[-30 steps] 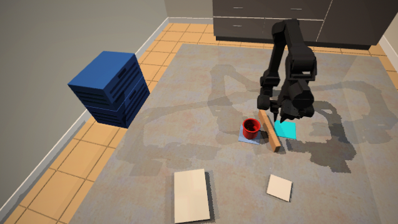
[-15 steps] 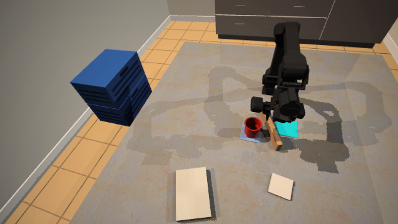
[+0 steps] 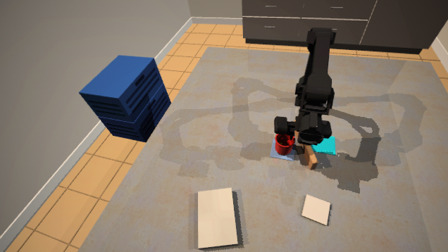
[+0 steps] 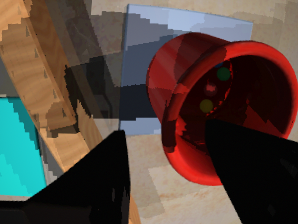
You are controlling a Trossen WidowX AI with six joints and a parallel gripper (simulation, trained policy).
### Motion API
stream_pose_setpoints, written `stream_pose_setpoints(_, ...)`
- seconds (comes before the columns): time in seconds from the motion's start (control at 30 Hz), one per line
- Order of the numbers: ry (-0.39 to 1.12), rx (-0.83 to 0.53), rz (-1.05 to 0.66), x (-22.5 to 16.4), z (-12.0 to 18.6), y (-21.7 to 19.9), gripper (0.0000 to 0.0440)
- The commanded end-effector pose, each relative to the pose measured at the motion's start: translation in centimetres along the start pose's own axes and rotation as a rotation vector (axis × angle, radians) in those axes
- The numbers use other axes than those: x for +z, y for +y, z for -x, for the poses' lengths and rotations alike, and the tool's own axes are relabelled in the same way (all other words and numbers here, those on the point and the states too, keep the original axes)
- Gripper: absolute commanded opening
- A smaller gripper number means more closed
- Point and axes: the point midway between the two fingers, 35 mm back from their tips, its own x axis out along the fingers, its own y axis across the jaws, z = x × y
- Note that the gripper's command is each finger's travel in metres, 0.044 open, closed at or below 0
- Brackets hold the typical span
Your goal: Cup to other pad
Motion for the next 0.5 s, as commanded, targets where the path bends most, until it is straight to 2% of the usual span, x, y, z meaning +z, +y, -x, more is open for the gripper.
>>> stream_pose_setpoints(0.0,0.03,0.003,0.024,-0.3,-1.5,-0.3,0.0162)
stream_pose_setpoints(0.37,0.064,0.036,0.144,-0.6,-5.7,-0.2,0.0168)
stream_pose_setpoints(0.47,0.066,0.04,0.192,-0.7,-6.5,-0.2,0.0103)
